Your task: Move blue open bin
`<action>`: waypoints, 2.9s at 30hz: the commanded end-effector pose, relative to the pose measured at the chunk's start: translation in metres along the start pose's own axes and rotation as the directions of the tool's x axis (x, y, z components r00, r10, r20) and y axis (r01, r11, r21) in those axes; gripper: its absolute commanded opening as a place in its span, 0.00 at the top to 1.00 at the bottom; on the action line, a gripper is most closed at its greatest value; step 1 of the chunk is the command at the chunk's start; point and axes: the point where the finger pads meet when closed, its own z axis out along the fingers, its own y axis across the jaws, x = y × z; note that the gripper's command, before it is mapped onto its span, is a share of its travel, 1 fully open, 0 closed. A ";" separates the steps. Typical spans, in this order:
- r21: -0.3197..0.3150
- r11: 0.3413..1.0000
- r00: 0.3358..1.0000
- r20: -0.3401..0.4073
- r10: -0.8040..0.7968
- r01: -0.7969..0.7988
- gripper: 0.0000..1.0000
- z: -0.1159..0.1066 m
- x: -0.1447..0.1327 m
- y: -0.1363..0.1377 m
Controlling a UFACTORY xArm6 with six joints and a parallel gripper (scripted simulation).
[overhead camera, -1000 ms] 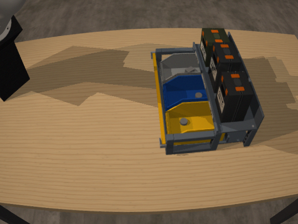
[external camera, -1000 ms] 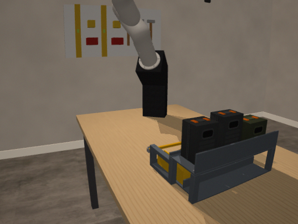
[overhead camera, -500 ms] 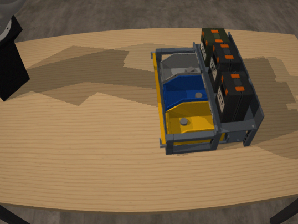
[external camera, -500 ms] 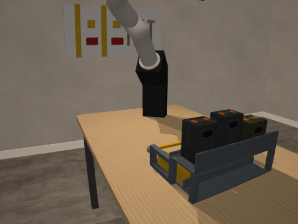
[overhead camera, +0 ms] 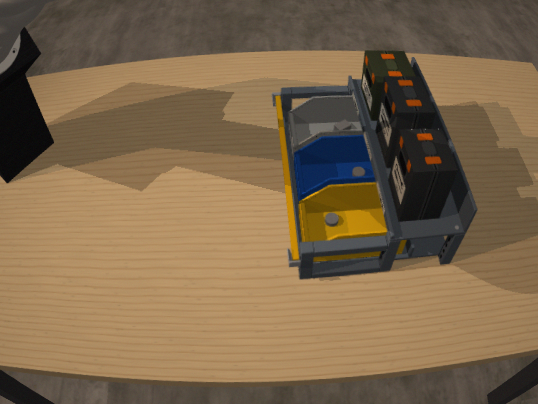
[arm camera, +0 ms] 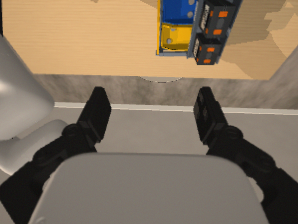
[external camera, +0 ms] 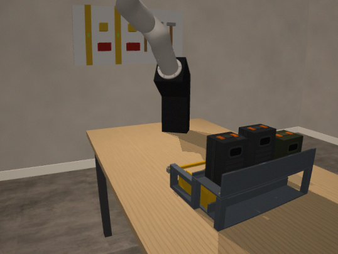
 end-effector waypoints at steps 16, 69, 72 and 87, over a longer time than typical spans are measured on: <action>-0.003 1.000 1.000 -0.001 -0.003 0.003 0.00 -0.002 -0.064 0.019; -0.003 1.000 1.000 -0.001 -0.003 0.003 0.00 -0.002 -0.050 0.015; -0.003 1.000 1.000 -0.001 -0.003 0.003 0.00 -0.002 -0.050 0.015; -0.003 1.000 1.000 -0.001 -0.003 0.003 0.00 -0.002 -0.048 0.015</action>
